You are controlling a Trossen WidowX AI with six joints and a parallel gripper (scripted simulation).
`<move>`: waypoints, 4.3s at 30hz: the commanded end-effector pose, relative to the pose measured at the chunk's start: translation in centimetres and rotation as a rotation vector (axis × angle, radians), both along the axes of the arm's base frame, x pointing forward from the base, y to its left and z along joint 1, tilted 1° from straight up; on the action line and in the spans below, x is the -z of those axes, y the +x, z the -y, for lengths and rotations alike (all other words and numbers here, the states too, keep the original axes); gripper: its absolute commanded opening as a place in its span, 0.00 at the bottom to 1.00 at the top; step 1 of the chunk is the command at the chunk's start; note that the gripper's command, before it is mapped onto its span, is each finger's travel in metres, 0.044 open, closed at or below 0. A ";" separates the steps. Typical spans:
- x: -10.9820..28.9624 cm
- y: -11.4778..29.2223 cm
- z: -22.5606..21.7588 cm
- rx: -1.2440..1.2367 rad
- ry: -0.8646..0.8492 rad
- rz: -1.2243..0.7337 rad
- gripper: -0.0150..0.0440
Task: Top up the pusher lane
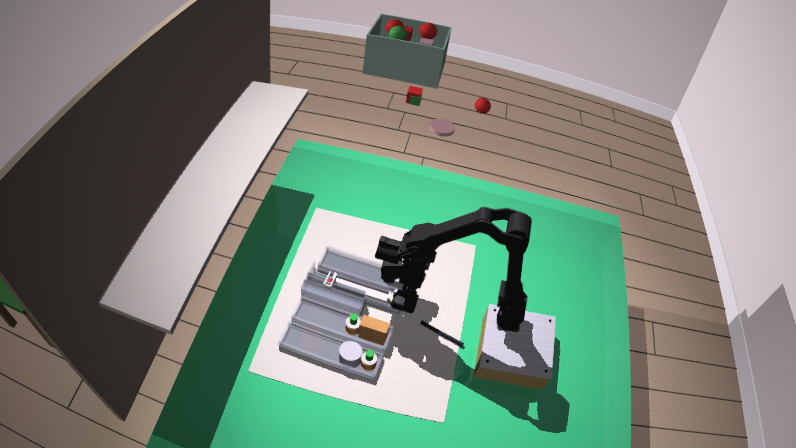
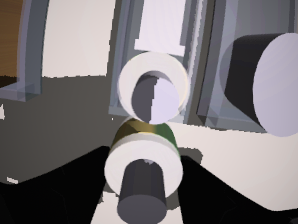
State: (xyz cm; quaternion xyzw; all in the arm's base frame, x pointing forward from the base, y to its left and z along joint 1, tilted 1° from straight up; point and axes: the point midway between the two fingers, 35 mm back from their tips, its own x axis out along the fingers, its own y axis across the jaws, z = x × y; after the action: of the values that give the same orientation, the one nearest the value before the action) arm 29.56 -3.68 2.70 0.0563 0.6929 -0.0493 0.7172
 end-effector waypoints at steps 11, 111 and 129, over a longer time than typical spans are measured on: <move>-0.2 1.2 0.2 0.005 -0.002 0.016 0.25; -0.9 4.5 0.7 0.005 -0.003 0.019 0.25; -0.7 4.5 0.7 0.005 -0.003 0.019 0.25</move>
State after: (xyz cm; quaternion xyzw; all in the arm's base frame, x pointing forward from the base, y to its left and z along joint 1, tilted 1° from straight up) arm 33.38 -4.29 3.22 0.0577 0.6947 -0.0505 0.7152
